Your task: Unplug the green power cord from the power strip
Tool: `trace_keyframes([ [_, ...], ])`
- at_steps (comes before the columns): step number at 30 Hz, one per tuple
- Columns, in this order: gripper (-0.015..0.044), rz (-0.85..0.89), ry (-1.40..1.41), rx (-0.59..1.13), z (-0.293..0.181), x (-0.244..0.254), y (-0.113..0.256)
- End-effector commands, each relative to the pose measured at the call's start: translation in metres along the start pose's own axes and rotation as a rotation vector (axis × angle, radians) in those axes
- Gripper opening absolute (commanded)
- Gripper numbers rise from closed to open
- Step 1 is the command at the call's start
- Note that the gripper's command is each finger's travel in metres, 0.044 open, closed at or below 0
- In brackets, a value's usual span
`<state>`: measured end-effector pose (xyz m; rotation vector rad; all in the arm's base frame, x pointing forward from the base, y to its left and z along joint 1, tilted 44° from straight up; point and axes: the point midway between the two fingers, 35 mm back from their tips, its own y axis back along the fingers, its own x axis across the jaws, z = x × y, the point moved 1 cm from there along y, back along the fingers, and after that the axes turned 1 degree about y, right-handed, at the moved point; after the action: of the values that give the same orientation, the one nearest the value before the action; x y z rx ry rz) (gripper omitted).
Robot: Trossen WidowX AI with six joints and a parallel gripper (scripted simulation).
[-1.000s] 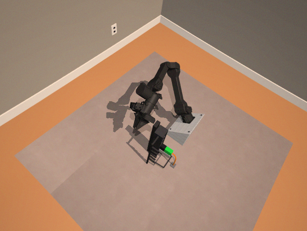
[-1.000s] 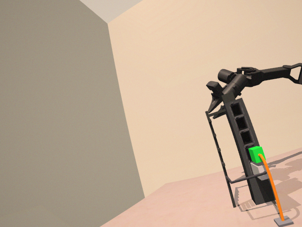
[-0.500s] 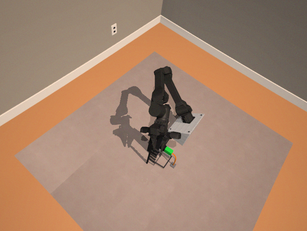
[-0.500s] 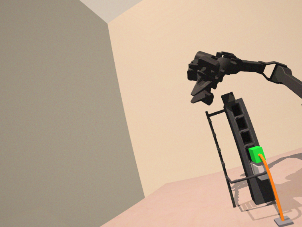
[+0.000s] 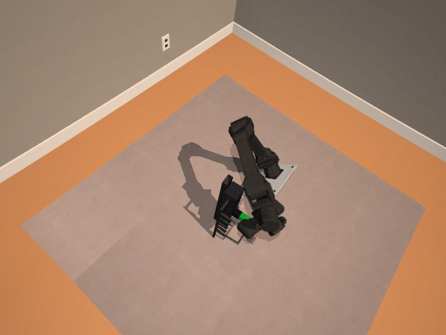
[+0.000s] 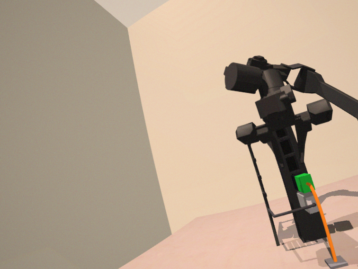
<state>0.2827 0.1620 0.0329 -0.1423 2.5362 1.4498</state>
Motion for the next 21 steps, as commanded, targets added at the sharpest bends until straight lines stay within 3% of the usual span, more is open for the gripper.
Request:
trace_keyframes([
  [1, 0.016, 0.109, 0.263, 0.19, -0.017, 0.019, -0.022],
  [21, 0.016, 0.119, 0.283, 0.203, -0.034, 0.015, -0.02],
])
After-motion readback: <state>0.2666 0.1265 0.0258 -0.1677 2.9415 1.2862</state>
